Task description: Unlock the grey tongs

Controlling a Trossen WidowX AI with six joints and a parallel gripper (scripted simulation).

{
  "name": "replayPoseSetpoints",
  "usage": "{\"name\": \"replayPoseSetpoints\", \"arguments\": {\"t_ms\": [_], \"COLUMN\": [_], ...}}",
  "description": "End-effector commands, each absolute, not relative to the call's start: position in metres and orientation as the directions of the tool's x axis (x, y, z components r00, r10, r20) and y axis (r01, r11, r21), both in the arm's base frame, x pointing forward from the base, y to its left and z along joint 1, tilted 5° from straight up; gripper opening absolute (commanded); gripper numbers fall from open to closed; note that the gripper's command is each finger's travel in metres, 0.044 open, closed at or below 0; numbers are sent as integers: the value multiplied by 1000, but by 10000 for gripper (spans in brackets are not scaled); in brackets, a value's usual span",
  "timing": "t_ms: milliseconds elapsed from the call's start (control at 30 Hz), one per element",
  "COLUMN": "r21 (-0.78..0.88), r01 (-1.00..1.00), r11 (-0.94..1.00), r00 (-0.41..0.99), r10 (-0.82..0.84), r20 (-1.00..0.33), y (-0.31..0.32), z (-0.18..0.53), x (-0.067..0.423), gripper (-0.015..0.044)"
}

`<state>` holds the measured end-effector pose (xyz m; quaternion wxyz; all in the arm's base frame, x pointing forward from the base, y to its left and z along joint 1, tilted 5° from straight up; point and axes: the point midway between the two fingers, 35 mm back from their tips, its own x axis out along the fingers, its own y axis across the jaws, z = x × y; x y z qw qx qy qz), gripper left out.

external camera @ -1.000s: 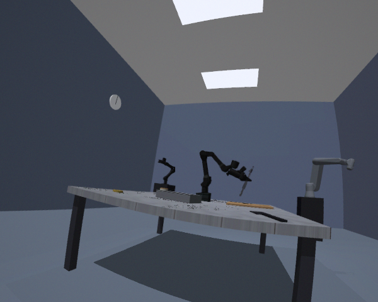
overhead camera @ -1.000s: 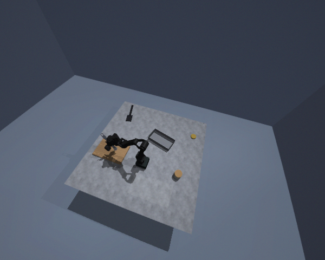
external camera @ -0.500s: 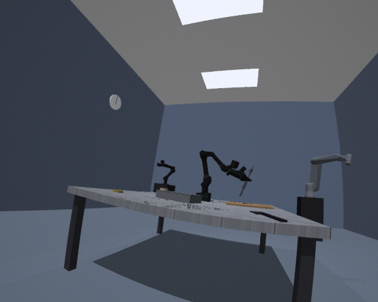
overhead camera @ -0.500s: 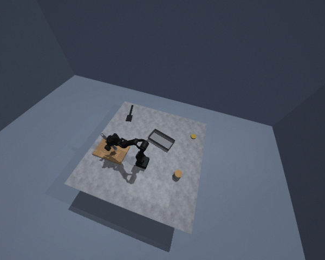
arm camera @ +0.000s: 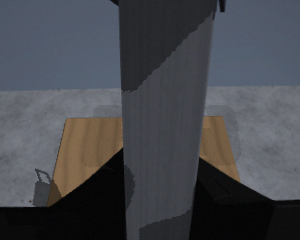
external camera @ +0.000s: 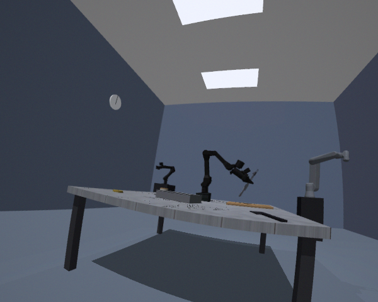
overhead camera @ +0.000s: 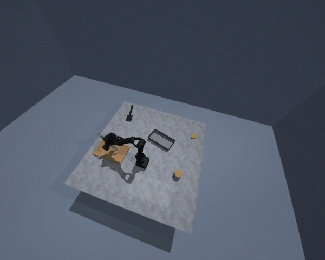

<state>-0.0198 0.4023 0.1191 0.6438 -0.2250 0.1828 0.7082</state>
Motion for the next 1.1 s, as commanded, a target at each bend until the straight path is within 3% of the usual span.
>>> {"name": "replayPoseSetpoints", "arguments": {"t_ms": [0,1067], "r21": [-32,-28], "r01": [-994,-995], "r11": [-102,-94], "r00": [-63,-17], "r10": [805,443], "r20": [-590,-896], "y": [409,429], "z": [116,75], "x": [-20,-20], "gripper": [-150,-150]}}
